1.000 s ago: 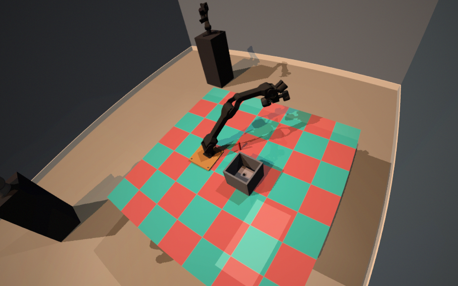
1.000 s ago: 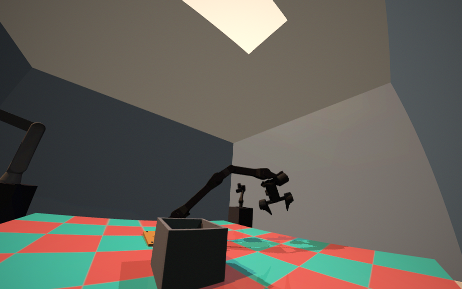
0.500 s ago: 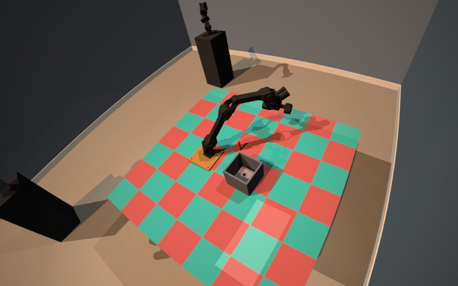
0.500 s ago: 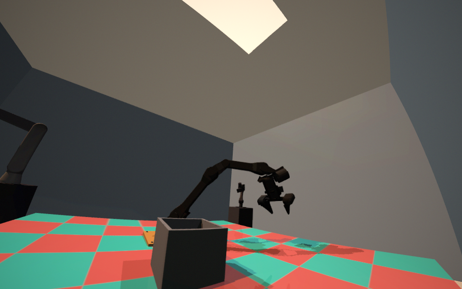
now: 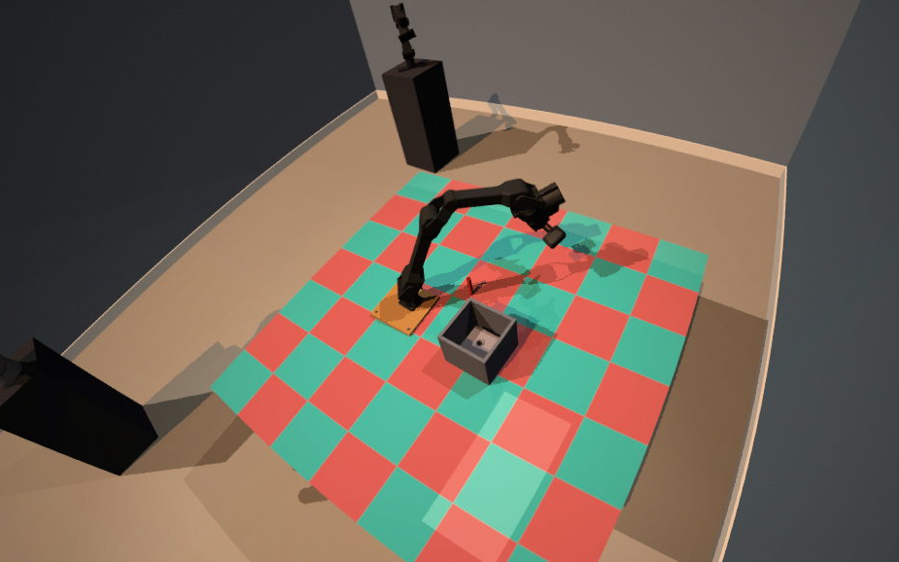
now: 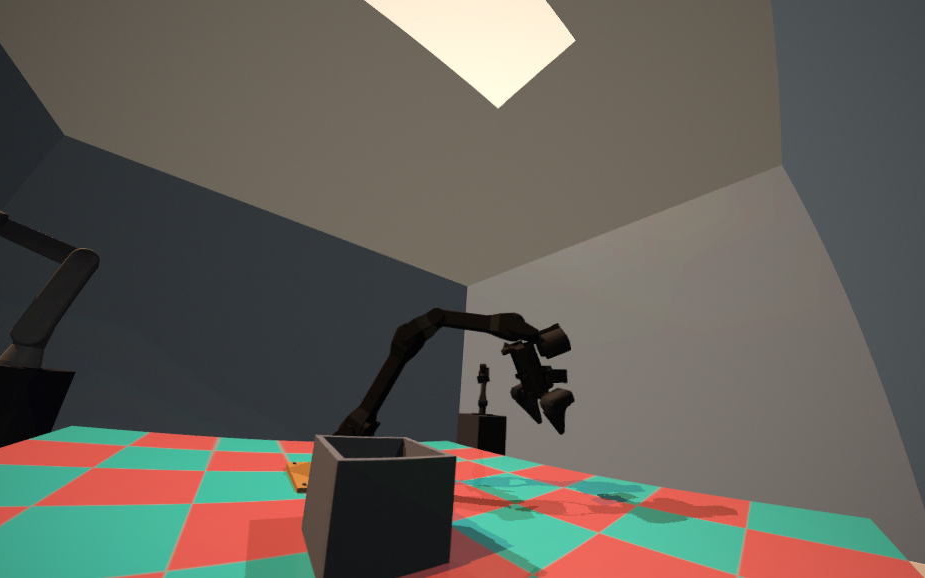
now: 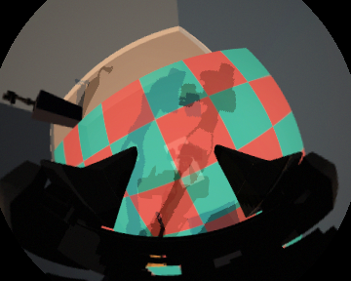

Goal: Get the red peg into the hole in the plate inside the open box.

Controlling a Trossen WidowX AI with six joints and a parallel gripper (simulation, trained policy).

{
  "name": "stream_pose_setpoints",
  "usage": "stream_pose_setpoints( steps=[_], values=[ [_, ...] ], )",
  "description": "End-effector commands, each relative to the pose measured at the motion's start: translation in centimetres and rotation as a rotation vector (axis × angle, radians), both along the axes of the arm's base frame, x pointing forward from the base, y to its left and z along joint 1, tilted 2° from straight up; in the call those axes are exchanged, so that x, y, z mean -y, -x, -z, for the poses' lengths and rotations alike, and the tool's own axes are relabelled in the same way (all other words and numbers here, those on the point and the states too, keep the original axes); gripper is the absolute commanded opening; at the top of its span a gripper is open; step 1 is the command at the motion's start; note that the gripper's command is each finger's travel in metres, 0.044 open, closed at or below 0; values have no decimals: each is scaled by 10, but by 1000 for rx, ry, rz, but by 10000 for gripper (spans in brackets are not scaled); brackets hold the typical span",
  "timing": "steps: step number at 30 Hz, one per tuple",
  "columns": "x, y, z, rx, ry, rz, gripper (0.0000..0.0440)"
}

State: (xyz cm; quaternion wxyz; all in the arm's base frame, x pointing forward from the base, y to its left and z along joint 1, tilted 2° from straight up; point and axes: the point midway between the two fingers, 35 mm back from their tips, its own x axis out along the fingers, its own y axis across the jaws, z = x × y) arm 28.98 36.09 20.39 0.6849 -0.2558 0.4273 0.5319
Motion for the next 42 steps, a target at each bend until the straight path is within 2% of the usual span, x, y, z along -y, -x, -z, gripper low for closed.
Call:
stream_pose_setpoints(
  steps=[1,23,42],
  values=[
    [16,-1,-2,-45,11,100,440],
    [112,12,6,-379,72,789,440],
    [180,59,19,-656,154,1385,440]
  ],
)
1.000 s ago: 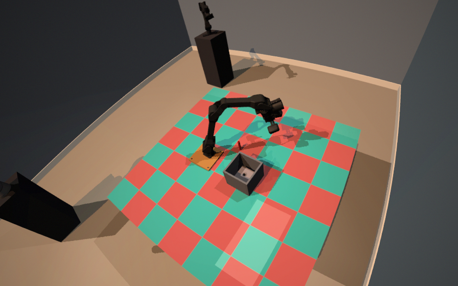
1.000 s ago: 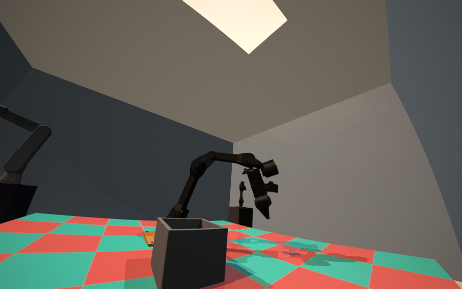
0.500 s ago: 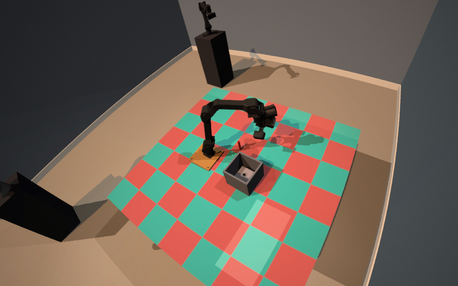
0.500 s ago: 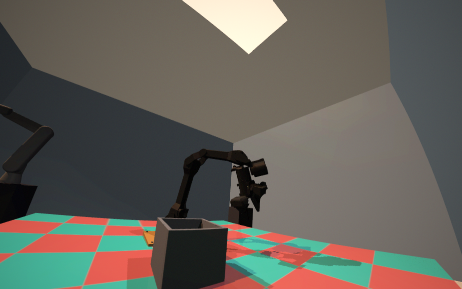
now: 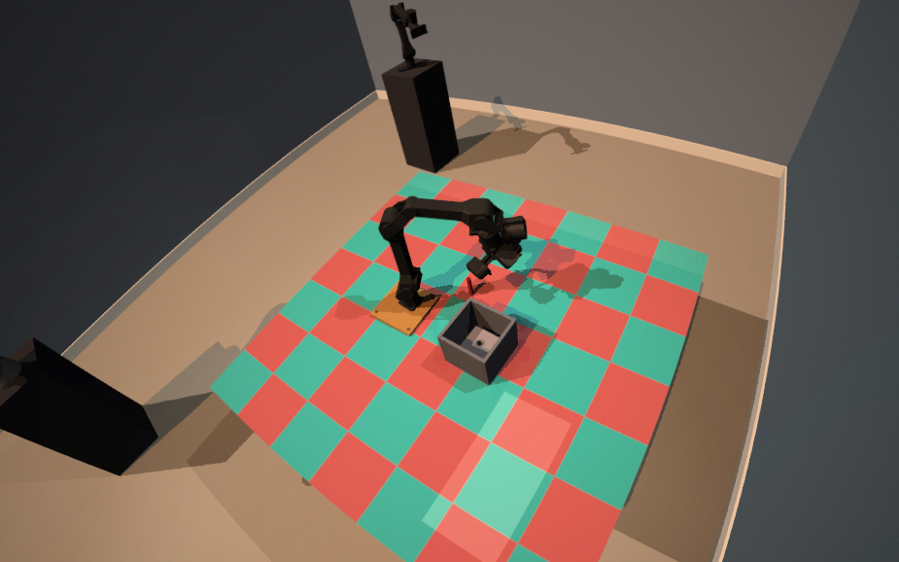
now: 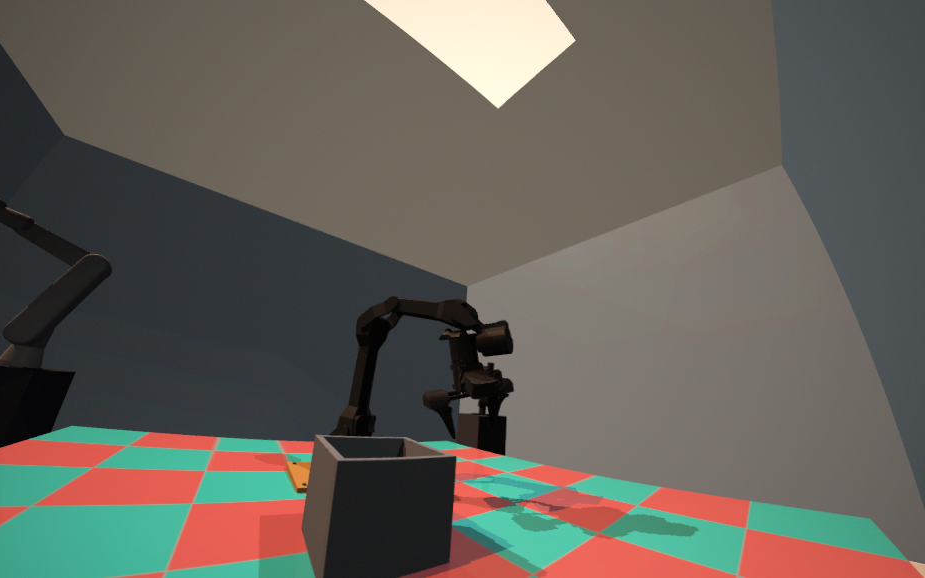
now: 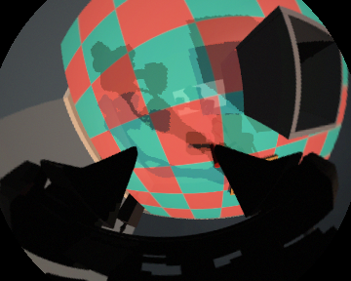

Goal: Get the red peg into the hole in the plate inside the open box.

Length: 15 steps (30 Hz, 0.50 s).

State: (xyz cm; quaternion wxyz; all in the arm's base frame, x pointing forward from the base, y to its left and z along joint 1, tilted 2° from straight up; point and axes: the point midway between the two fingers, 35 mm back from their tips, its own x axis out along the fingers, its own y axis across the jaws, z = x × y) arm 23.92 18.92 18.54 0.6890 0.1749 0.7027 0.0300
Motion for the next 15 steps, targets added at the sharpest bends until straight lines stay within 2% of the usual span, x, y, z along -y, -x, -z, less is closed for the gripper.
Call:
stream_pose_setpoints(
  steps=[1,15],
  values=[
    [11,12,2,-46,20,97,440],
    [47,70,19,-256,110,477,440]
  ],
)
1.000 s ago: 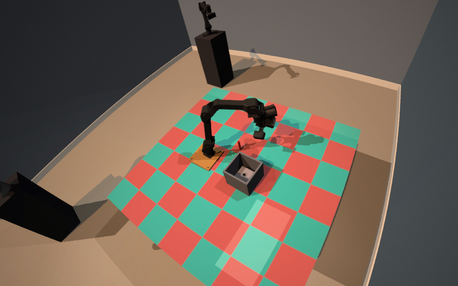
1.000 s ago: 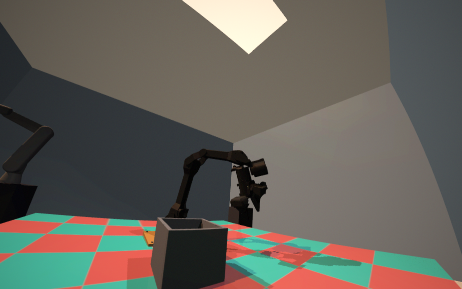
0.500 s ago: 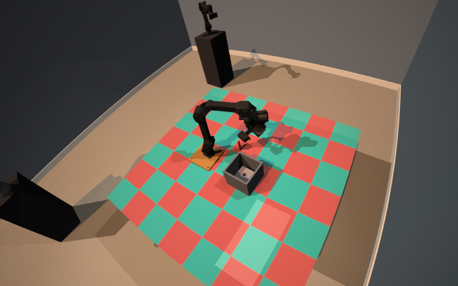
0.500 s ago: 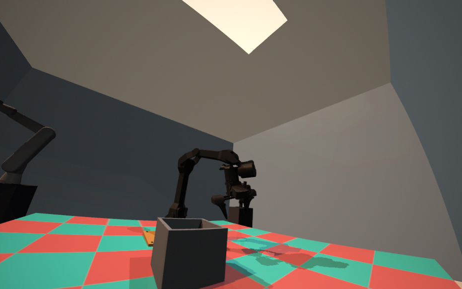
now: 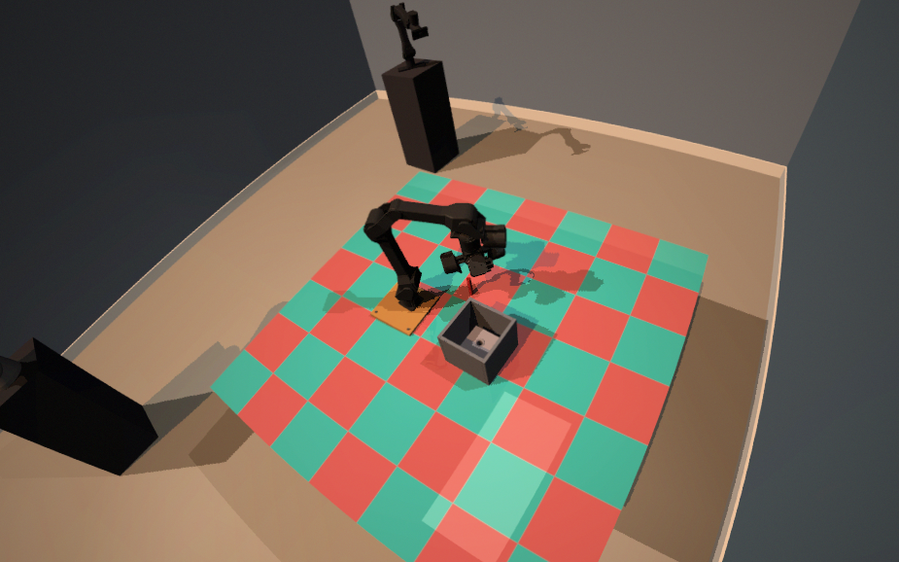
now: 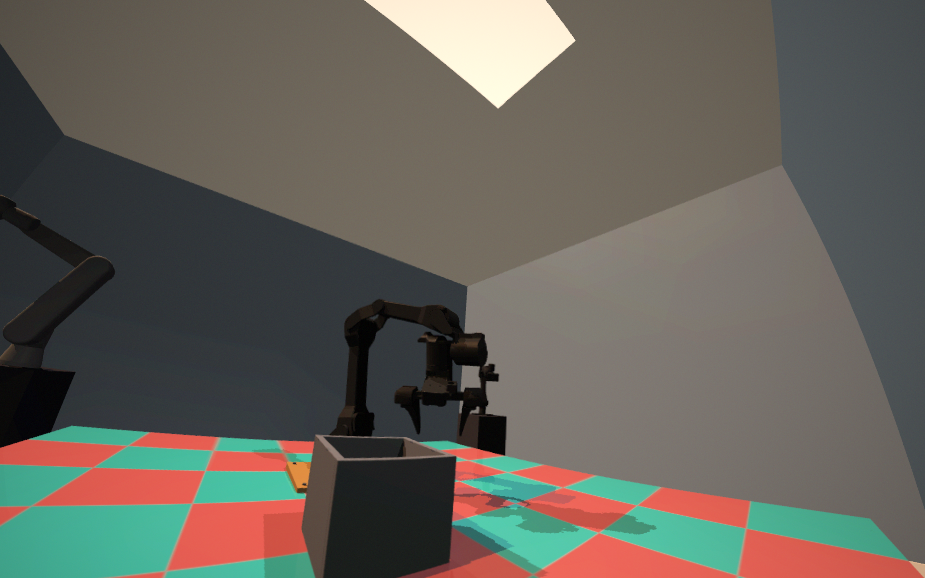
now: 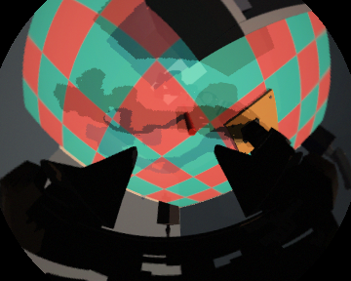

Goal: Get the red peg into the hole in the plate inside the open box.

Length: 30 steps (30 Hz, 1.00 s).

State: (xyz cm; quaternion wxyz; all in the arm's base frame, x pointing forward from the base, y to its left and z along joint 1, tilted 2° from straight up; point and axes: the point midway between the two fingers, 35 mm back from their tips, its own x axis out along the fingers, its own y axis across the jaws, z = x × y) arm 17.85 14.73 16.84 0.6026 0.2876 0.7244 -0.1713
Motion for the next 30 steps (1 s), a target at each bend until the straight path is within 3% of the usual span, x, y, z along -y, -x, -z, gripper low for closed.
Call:
stream_pose_setpoints(
  steps=[1,30],
  values=[
    [6,12,4,-36,15,70,440],
    [18,38,80,-171,99,368,438]
  ],
)
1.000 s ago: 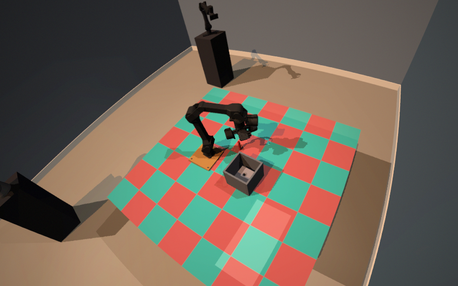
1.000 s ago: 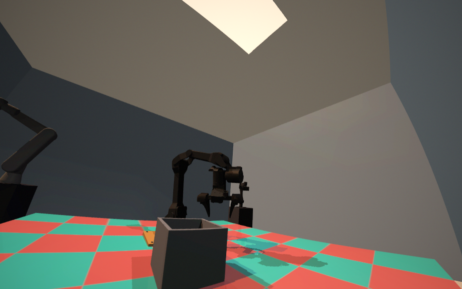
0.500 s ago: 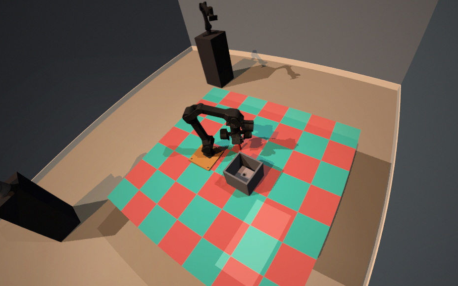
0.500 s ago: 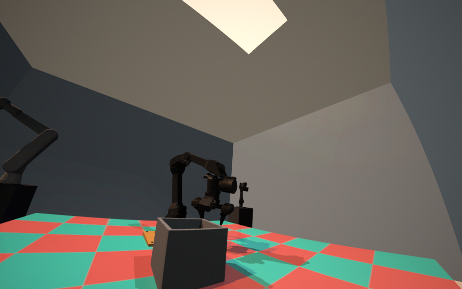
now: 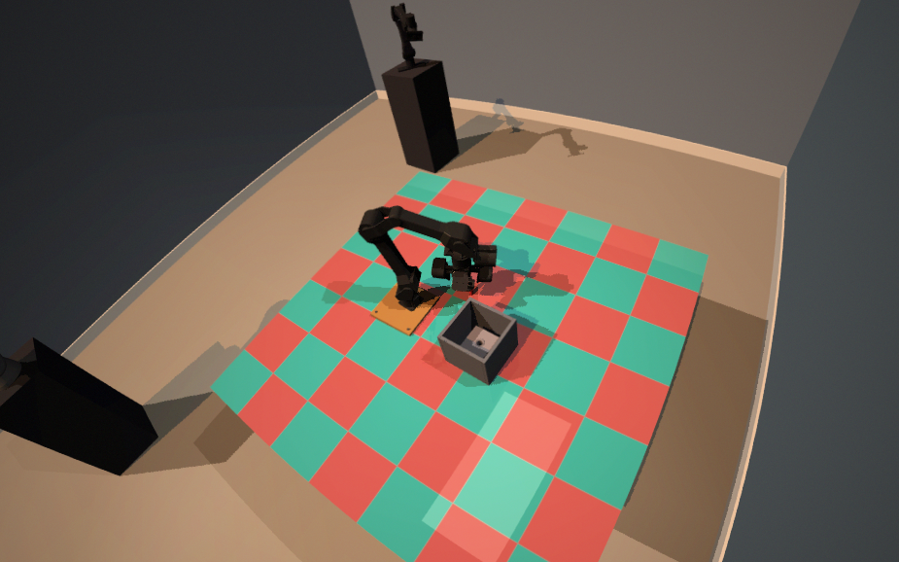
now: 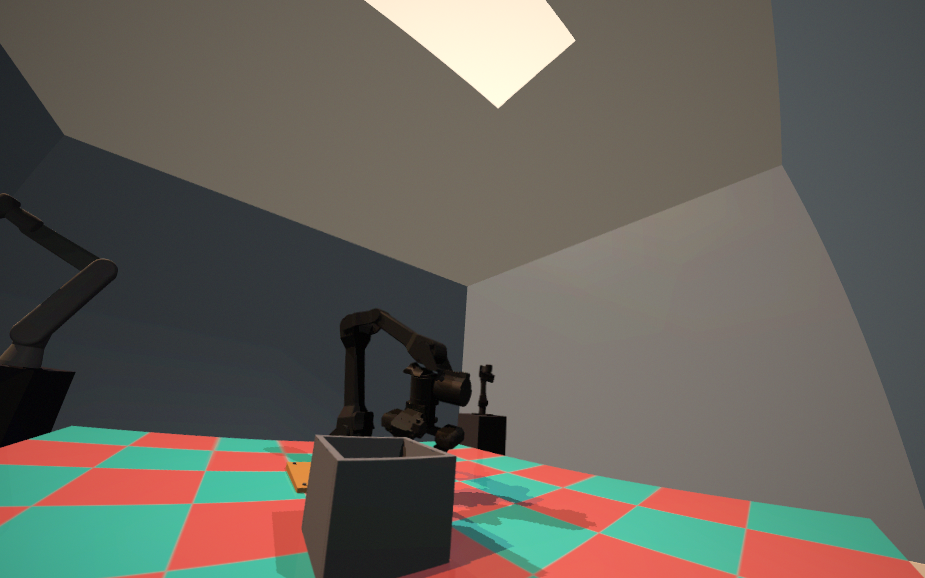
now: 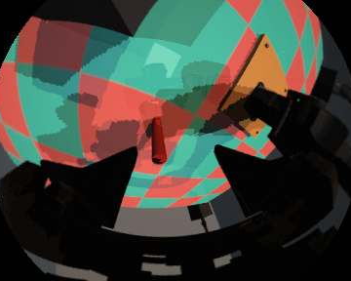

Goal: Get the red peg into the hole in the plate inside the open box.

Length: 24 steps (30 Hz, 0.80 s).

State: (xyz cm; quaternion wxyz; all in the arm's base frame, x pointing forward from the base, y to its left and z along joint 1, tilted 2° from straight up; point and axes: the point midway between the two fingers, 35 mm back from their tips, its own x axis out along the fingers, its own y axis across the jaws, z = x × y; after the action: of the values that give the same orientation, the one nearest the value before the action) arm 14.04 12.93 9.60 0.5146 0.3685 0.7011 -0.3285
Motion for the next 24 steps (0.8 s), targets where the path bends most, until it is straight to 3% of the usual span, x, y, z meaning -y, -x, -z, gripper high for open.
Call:
stream_pose_setpoints(
  steps=[1,5,20,24],
  values=[
    [0,0,10,-8,13,20,435],
    [0,-2,19,2,18,32,381],
    [-6,-13,24,26,3,13,20],
    [-11,-18,13,55,-47,14,3]
  ],
)
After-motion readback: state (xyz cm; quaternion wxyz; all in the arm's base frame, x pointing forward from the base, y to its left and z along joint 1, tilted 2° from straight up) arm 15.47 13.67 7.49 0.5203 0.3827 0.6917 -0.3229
